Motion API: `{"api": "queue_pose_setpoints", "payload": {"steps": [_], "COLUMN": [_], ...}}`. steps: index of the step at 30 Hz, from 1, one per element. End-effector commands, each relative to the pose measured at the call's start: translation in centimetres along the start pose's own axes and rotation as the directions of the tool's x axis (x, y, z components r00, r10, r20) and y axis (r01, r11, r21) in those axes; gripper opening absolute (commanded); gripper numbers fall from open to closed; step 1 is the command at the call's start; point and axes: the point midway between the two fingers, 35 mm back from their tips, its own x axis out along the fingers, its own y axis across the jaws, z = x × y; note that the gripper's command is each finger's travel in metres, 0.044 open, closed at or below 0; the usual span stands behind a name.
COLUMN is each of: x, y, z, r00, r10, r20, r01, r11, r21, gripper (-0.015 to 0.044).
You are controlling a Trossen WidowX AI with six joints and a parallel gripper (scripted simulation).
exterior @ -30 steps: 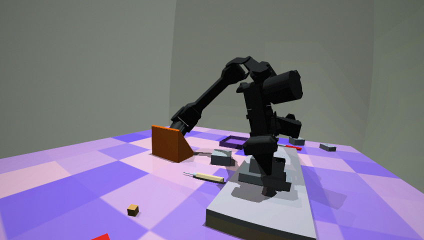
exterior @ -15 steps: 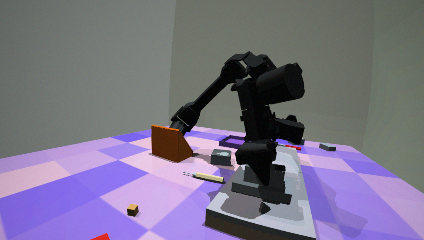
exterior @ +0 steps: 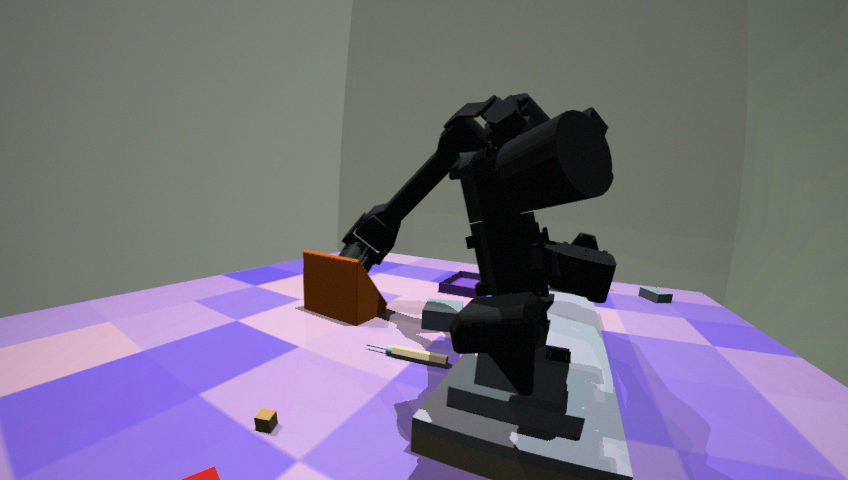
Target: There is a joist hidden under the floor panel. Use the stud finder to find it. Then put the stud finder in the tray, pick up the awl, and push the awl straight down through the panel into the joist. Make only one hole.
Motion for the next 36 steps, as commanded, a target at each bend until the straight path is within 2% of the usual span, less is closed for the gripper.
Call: {"api": "queue_pose_setpoints", "payload": {"steps": [1,11,32,36], "x": [0.0,-0.6,-9.1,-9.7], "y": [0.1,0.0,-0.4,-0.4], "z": [0.0,0.3,2.6,2.7], "r00": [1.000,1.000,1.000,1.000], "r10": [0.000,-0.001,-0.009,-0.009], "r20": [0.000,-0.001,-0.004,-0.004], "r01": [0.000,0.001,0.009,0.009], "r11": [1.000,1.000,1.000,1.000], "r21": [0.000,0.000,-0.003,-0.003], "gripper": [0.0000,0.0000,0.0000,0.0000]}}
